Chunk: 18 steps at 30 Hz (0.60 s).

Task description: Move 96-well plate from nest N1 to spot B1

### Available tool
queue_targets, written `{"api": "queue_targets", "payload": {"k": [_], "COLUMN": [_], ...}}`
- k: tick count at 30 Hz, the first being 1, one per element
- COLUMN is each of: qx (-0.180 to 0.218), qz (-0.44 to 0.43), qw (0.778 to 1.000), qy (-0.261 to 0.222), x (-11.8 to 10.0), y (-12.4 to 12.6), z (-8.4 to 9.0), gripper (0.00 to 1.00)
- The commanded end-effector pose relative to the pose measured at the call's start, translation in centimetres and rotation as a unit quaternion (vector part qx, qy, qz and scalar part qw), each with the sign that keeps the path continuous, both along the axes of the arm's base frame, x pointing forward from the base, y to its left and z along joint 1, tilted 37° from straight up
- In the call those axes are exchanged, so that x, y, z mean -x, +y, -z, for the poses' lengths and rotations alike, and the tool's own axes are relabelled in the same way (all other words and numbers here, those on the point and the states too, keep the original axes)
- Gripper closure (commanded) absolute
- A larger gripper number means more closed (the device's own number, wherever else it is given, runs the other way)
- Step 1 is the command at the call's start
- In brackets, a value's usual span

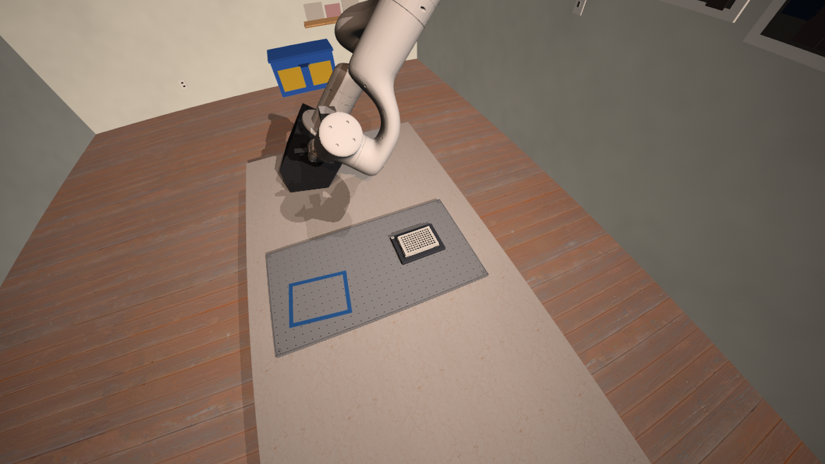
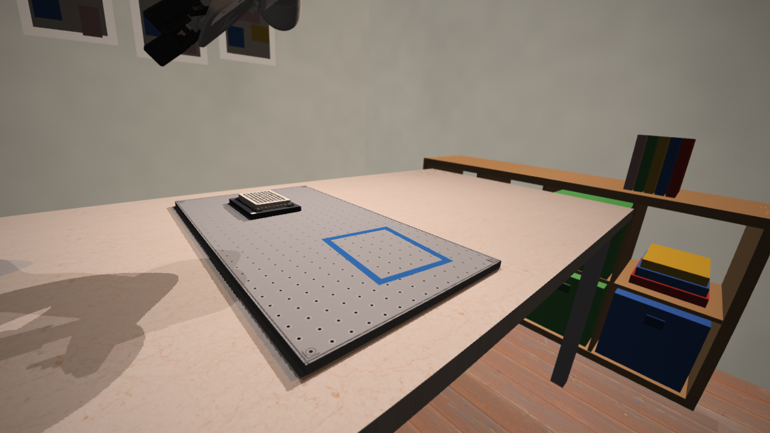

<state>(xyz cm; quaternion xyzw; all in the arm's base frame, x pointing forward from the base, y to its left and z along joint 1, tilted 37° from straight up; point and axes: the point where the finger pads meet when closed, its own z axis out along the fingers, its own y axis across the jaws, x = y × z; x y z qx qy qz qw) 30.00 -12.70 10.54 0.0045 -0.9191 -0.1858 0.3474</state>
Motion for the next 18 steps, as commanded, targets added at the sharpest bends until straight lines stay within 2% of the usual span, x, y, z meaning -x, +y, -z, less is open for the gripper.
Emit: {"api": "queue_targets", "payload": {"k": [1,17,18], "qx": [0.0,0.0,-0.011], "qz": [0.0,0.0,-0.009], "qw": [1.0,1.0,1.0], "qy": [-0.001,-0.001,-0.009], "x": [-0.04,-0.04,-0.35], "y": [-0.04,-0.04,0.35], "z": [-0.03,-0.03,0.02], "gripper": [0.0,0.0,0.0]}}
